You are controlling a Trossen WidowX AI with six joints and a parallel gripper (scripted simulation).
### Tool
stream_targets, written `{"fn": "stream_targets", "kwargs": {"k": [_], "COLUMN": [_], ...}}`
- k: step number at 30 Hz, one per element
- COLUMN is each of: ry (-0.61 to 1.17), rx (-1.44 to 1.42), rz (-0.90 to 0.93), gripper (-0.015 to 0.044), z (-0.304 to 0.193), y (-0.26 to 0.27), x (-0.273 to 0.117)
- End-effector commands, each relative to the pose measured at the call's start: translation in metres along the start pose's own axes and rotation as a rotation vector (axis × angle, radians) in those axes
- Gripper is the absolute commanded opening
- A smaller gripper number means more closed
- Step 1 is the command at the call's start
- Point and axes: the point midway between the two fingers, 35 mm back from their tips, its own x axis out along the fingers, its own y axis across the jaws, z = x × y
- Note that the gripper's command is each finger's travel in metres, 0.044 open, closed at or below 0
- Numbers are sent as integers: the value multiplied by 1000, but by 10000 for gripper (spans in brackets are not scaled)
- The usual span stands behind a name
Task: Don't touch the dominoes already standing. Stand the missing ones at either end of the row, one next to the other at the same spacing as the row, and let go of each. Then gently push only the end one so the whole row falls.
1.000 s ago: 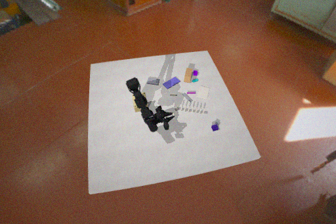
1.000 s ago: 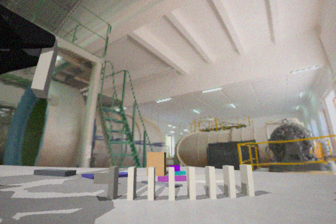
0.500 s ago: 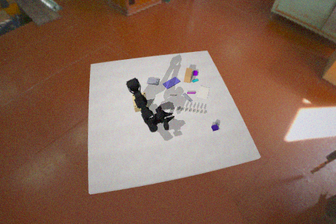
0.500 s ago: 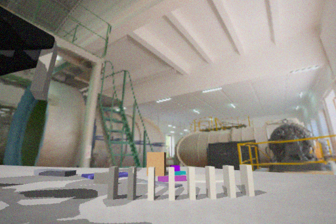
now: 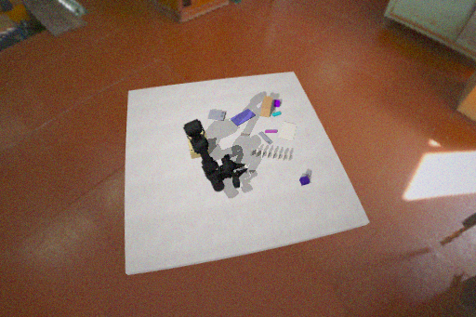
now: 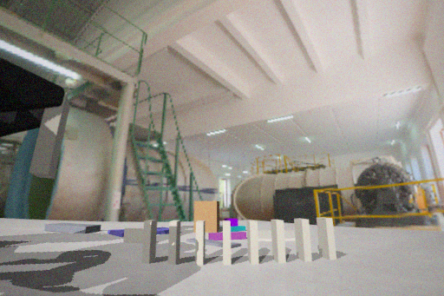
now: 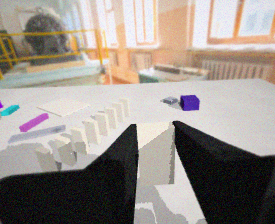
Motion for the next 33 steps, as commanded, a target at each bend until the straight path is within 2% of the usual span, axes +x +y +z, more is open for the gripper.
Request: {"fn": "stream_targets", "kwargs": {"k": [1,33], "ry": [-1,0], "rx": [4,10], "rz": [2,0], "gripper": [107,107], "z": [-10,-76], "y": [0,10], "x": [1,1]}}
